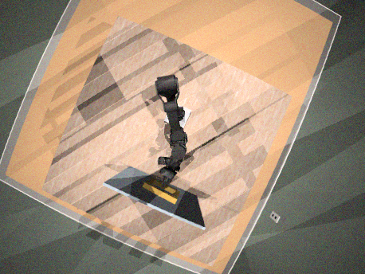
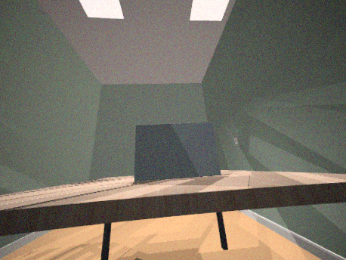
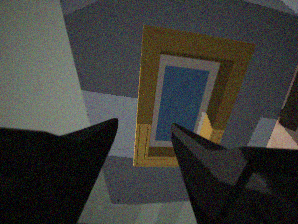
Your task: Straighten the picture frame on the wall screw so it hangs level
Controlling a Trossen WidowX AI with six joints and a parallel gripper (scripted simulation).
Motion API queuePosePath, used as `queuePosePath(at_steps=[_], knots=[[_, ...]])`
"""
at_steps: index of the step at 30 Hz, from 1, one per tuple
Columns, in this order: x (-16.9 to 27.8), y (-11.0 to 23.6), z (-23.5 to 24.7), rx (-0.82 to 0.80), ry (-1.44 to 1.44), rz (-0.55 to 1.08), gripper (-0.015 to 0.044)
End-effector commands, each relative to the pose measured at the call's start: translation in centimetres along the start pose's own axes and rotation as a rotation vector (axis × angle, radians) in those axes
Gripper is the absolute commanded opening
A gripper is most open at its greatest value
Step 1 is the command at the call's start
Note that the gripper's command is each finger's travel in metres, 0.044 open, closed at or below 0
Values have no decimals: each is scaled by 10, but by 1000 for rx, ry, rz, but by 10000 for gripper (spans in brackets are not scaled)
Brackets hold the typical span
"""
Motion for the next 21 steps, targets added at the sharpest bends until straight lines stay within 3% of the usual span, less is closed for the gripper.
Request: queuePosePath(at_steps=[1, 21], knots=[[1, -1, 0, -1, 4, 4, 260], [1, -24, 1, -2, 4, 4, 260]])
Point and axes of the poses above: the point midway between the two fingers, 35 mm back from their tips, its own y axis back along the fingers, its own z axis across the jaws, x = y × z, the point moved 4 cm from there along y, back along the fingers, and after that the axes turned 3 degrees about y, right-handed, at the moved point
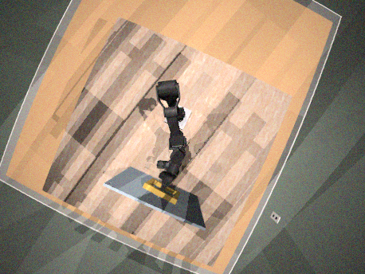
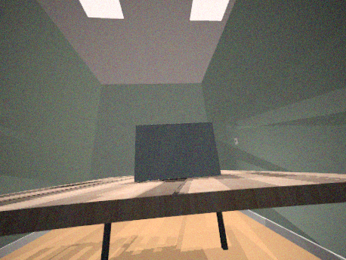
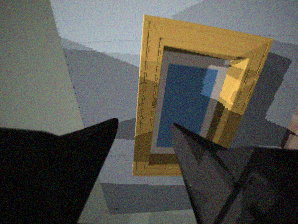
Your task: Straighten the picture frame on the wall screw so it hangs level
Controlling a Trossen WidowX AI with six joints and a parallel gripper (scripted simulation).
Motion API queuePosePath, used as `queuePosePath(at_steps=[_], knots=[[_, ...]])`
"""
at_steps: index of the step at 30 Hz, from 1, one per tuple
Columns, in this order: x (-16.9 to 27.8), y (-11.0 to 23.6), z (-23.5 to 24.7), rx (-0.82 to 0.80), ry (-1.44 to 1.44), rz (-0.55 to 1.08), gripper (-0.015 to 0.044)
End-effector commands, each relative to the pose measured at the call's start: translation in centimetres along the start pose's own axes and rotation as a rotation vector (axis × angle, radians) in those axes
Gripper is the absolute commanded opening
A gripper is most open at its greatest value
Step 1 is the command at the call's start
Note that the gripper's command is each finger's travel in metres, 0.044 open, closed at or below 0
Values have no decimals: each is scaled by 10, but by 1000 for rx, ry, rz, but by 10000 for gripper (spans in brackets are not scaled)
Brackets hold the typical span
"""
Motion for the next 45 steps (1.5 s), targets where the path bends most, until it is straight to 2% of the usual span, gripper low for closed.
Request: queuePosePath(at_steps=[1, 12, 45], knots=[[0, -8, 0, -2, 4, 2, 260], [0, -24, 0, -3, 4, 2, 260], [0, -24, 0, -3, 4, 2, 260]])
Point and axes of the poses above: the point midway between the two fingers, 35 mm back from their tips, its own y axis back along the fingers, its own z axis across the jaws, x = y × z, the point moved 4 cm from there along y, back along the fingers, and after that the axes turned 3 degrees about y, right-handed, at the moved point
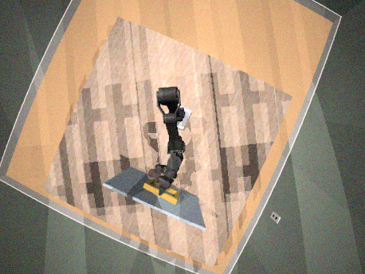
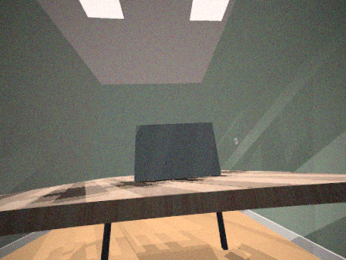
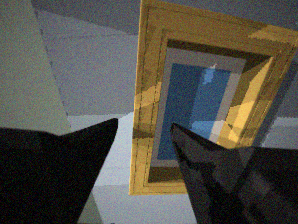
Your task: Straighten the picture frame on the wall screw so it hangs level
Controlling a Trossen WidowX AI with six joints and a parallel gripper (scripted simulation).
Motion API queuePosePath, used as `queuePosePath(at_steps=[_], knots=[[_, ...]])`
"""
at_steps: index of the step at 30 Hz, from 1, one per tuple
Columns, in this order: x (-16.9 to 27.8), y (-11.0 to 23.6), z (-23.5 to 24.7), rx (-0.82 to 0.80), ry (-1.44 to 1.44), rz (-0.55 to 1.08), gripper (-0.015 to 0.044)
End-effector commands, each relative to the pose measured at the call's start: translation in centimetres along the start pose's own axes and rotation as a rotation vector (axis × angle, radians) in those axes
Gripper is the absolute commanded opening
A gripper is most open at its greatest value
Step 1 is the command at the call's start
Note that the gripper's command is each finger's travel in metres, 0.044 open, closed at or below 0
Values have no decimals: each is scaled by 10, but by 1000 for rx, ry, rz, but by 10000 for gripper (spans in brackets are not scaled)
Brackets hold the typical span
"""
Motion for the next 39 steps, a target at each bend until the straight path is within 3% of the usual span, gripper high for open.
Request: queuePosePath(at_steps=[1, 21, 28, 39], knots=[[1, -1, 1, -2, 3, 5, 260], [1, -1, 1, -2, 3, 5, 260], [1, -1, 1, -2, 3, 5, 76], [1, -1, 1, -2, 3, 5, 0]])
Point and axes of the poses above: the point midway between the two fingers, 35 mm back from their tips, its own y axis back along the fingers, its own z axis across the jaws, x = y × z, the point moved 4 cm from there along y, back along the fingers, and after that the axes turned 3 degrees about y, right-handed, at the moved point
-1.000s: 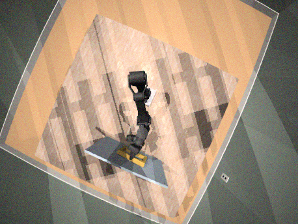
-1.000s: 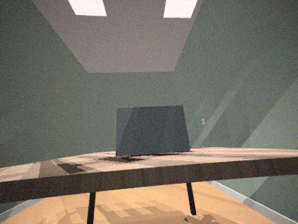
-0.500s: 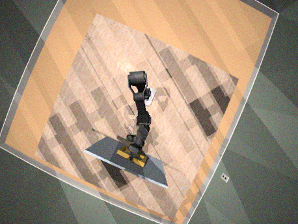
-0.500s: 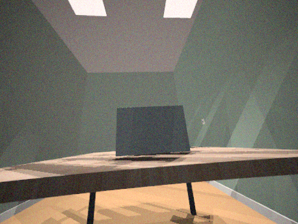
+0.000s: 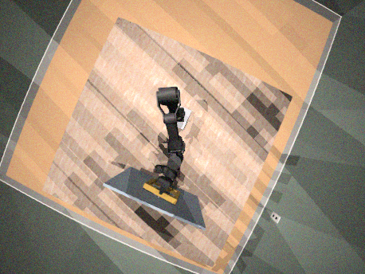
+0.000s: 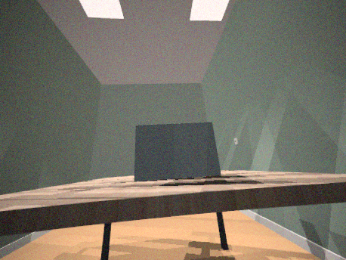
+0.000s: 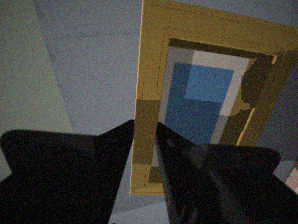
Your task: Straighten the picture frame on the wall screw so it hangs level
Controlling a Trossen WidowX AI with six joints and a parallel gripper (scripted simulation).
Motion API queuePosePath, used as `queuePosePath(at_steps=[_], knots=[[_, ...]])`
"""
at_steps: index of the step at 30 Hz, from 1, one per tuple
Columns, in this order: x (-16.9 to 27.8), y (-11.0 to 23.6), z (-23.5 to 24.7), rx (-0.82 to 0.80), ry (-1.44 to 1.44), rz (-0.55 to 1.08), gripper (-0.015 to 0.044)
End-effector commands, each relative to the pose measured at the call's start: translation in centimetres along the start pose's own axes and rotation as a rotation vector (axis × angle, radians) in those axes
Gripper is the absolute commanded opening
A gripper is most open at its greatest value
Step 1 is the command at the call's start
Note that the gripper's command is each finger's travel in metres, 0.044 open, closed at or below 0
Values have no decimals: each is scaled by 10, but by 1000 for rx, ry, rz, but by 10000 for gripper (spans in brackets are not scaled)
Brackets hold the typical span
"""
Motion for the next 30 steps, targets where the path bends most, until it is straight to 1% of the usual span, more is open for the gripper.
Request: queuePosePath(at_steps=[1, 30], knots=[[1, 0, 0, 1, 4, 4, 0], [-1, 0, 8, 1, 5, 4, 0]])
Point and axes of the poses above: the point midway between the two fingers, 35 mm back from their tips, its own y axis back along the fingers, its own z axis across the jaws, x = y × z, the point moved 4 cm from there along y, back along the fingers, and after that the axes turned 3 degrees about y, right-handed, at the moved point
